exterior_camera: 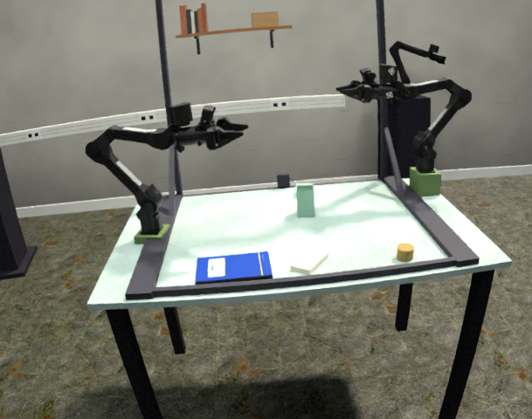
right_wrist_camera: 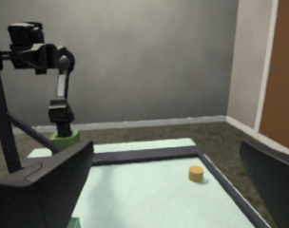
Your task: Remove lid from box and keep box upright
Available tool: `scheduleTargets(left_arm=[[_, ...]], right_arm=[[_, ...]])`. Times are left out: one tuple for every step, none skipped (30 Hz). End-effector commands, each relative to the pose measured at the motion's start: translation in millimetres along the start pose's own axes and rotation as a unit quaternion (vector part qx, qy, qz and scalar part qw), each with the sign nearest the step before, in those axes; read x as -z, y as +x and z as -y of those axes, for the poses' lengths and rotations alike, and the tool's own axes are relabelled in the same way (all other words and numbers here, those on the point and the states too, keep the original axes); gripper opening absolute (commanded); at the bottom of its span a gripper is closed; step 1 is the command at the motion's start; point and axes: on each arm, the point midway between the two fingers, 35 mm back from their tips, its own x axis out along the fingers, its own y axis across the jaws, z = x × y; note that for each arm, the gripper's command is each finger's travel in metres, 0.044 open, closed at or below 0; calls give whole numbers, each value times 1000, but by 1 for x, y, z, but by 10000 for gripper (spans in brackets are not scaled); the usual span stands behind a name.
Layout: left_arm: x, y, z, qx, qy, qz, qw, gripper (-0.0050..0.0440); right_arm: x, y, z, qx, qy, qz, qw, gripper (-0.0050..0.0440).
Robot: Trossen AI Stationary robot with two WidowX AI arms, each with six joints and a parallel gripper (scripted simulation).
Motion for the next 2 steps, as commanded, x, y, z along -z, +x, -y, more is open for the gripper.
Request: scheduleTargets(left_arm=[[-4,-1,0,1,-1,7,1000,376],[-4,-1,0,1,-1,7,1000,376]], right_arm=[[-11,-2,1,0,2,12,1000,440],[-11,-2,1,0,2,12,1000,440]])
